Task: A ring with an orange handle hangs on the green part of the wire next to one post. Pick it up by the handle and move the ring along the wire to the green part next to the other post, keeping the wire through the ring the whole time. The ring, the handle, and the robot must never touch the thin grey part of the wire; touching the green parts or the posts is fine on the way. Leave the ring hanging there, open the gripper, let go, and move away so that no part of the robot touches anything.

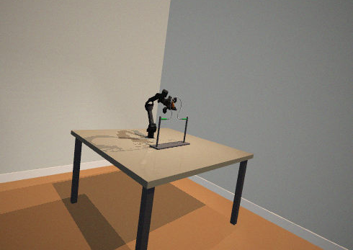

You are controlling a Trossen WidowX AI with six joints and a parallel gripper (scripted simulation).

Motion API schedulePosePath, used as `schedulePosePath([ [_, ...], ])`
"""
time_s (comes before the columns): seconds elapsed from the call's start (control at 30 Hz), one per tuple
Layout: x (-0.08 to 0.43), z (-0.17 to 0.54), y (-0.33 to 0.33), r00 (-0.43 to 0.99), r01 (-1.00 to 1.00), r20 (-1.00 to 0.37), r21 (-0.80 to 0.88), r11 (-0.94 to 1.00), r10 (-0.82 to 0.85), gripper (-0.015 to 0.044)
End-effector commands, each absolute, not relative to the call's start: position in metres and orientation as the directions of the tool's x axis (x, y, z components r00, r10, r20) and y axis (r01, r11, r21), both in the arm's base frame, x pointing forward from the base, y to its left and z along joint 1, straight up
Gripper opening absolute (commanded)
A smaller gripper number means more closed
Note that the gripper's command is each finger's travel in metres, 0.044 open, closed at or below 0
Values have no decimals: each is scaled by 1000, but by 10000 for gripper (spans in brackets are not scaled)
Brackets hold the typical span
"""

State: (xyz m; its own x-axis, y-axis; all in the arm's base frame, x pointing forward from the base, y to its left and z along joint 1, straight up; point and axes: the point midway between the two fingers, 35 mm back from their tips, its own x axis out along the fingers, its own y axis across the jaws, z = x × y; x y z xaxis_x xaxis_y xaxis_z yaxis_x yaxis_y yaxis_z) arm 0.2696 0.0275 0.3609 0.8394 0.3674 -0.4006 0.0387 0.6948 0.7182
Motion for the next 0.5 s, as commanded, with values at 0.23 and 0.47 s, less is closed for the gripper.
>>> schedulePosePath([
  [0.23,270,360,24,850,27,-430,613,789,305,-150],
  [0.47,270,358,21,855,23,-447,542,840,265,-150],
])
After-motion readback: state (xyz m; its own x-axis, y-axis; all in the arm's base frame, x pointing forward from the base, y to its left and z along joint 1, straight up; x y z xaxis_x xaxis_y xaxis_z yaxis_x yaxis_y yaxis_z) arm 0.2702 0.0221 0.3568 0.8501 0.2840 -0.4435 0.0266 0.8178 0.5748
